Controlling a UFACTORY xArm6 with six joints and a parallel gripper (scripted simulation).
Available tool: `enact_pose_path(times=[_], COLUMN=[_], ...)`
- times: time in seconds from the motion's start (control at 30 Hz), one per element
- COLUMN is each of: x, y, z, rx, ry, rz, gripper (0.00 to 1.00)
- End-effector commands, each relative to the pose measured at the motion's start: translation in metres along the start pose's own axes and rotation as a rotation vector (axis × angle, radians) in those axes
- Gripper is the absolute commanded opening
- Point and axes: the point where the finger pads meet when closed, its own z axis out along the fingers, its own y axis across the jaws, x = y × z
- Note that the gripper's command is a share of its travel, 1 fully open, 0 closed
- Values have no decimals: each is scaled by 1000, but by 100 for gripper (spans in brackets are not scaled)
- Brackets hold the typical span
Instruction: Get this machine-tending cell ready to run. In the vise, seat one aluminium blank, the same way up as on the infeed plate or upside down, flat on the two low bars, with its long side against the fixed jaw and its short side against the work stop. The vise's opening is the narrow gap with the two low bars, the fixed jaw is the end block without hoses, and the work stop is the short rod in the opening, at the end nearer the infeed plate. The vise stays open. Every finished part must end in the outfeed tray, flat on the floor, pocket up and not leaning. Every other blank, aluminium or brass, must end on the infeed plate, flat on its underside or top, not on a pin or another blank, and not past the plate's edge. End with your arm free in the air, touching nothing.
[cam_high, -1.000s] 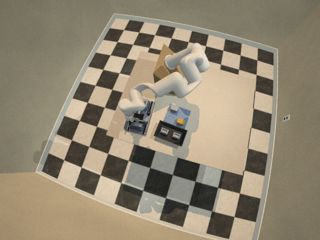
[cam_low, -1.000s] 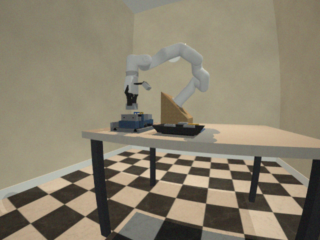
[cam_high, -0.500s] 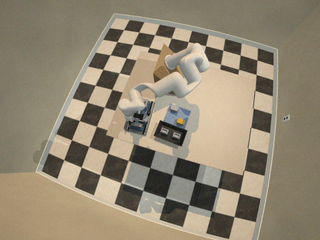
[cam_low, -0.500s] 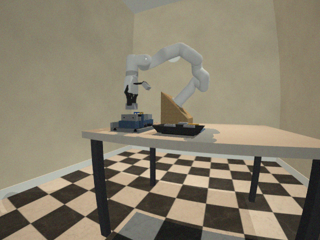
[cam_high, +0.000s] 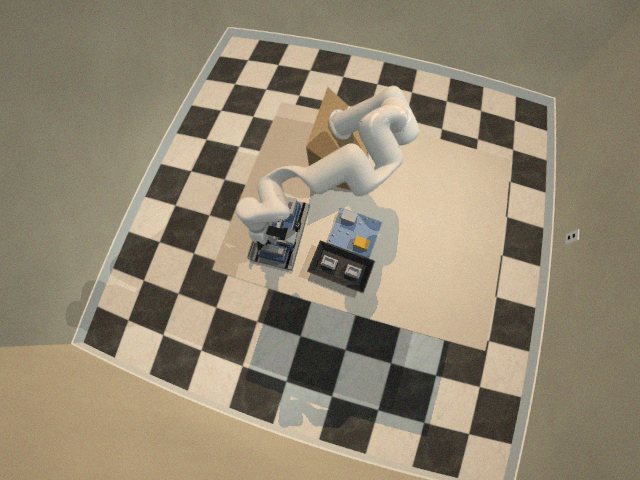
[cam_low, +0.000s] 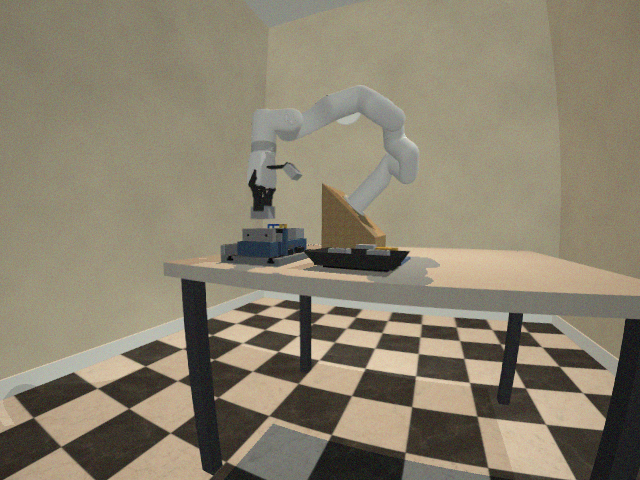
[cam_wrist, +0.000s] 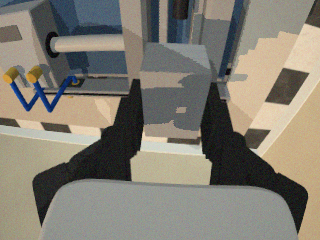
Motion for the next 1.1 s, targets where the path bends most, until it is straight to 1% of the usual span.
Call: enact_pose_path(times=[0.0, 0.53, 1.07], x=[0, 0, 0], y=[1, 1, 2], z=[-2, -1, 6], rx=[-4, -4, -4], ry=[-2, -2, -2], rz=[-1, -1, -2], gripper=[0, 0, 0])
